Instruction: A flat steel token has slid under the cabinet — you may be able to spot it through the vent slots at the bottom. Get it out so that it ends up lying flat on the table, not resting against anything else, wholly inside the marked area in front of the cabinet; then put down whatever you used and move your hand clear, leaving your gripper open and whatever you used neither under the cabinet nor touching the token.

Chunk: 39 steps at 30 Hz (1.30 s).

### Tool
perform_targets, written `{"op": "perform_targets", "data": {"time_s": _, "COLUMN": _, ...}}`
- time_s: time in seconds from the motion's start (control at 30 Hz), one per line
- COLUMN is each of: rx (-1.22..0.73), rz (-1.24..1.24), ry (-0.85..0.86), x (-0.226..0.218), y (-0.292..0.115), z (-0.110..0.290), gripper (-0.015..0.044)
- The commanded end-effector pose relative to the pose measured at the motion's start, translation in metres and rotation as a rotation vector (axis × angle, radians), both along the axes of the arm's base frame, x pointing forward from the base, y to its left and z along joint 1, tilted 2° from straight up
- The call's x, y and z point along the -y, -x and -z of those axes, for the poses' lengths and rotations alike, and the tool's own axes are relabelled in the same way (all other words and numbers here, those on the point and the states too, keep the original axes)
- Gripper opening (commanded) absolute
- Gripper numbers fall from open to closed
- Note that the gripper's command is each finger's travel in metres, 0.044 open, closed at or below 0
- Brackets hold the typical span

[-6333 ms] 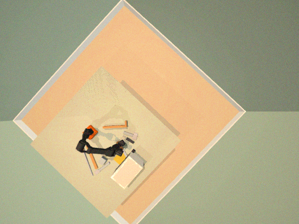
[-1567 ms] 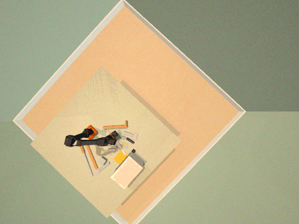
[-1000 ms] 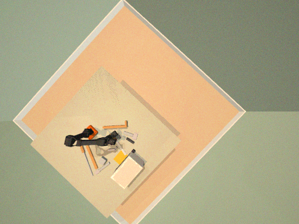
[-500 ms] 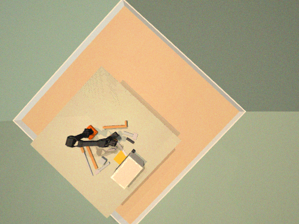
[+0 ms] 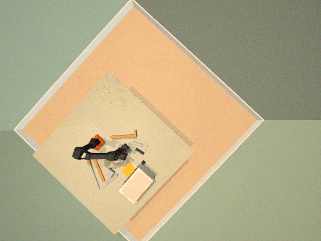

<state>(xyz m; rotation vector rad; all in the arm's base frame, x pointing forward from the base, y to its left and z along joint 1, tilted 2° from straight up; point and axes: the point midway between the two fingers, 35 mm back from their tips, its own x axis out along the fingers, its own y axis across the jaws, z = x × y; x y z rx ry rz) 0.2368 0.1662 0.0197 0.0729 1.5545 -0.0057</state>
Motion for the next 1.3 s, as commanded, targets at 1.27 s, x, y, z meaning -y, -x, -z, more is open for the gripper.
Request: {"op": "perform_targets", "data": {"time_s": 1.27, "rx": 0.007, "rz": -0.005, "ry": -0.001, "x": 0.004, "y": -0.058, "z": -0.002, "gripper": 0.0000}}
